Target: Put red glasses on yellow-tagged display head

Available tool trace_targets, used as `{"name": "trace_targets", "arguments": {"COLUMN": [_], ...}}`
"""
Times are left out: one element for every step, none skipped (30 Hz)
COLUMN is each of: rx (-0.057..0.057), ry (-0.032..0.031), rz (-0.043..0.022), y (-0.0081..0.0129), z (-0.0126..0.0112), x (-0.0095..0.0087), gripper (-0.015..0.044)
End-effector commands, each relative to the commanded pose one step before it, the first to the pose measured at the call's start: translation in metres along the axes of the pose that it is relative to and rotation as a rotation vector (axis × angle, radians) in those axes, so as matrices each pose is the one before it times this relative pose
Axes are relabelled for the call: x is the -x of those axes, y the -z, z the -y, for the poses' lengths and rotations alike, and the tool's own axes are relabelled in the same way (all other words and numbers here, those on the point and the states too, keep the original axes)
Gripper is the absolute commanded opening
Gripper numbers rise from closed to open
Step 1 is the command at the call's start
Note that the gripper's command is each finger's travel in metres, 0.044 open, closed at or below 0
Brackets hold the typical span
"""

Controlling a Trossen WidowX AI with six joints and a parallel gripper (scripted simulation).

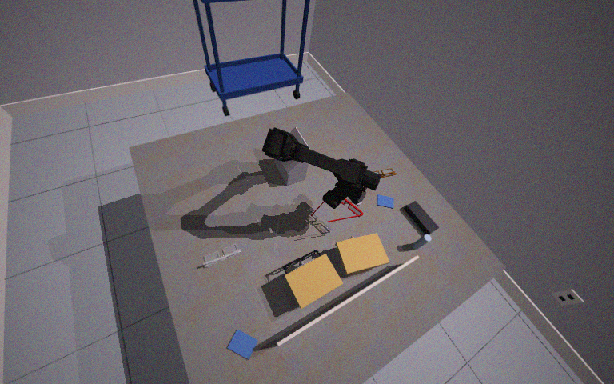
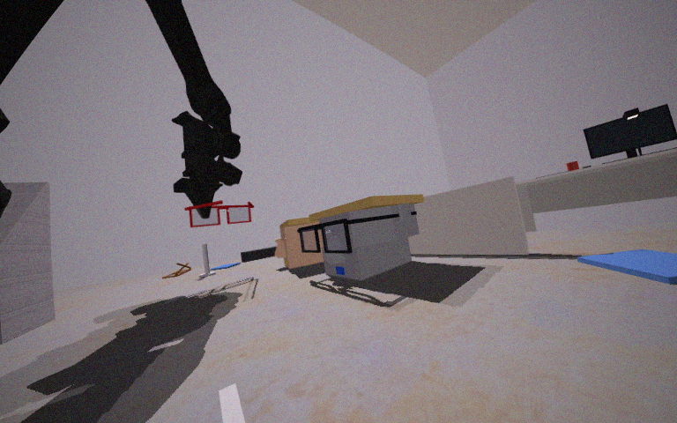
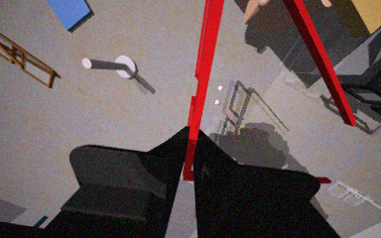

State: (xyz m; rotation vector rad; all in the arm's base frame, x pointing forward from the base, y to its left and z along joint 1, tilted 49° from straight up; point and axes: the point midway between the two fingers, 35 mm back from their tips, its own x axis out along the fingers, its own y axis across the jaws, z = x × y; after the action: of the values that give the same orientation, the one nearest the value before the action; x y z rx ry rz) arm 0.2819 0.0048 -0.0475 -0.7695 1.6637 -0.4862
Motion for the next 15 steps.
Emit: {"name": "trace_targets", "arguments": {"rx": [-0.0038, 0.0002, 0.0002, 0.0002, 0.0001, 0.0001, 0.0000, 0.0000, -0.0001, -0.0001, -0.0002, -0.0002, -0.0003, -0.0003, -0.0004], "ry": [-0.00788, -0.00077, -0.00064, -0.00050, -0.00037, -0.00024, -0.00010, 0.00004, 0.00018, 0.00032, 0.00046, 0.00061, 0.00075, 0.00089, 0.00104], "rz": [0.00194, -0.00011, -0.00019, -0.00027, -0.00034, -0.00042, -0.00049, -0.00055, -0.00061, -0.00067, -0.00073, -0.00078, -0.00083, -0.00087, -0.00091], "y": [-0.00565, -0.00078, -0.00067, -0.00055, -0.00044, -0.00032, -0.00020, -0.00009, 0.00003, 0.00014, 0.00026, 0.00037, 0.00048, 0.00060, 0.00071], "z": [-0.02590, -0.00597, -0.00599, -0.00600, -0.00602, -0.00603, -0.00603, -0.00604, -0.00604, -0.00603, -0.00603, -0.00602, -0.00600, -0.00599, -0.00597], "x": [0.00204, 0.00008, 0.00002, -0.00004, -0.00009, -0.00015, -0.00021, -0.00028, -0.00034, -0.00040, -0.00046, -0.00053, -0.00059, -0.00066, -0.00072], "gripper": [0.0000, 0.0000, 0.0000, 0.0000, 0.0000, 0.0000, 0.0000, 0.0000, 0.0000, 0.0000, 0.0000, 0.0000, 0.0000, 0.0000, 0.0000]}}
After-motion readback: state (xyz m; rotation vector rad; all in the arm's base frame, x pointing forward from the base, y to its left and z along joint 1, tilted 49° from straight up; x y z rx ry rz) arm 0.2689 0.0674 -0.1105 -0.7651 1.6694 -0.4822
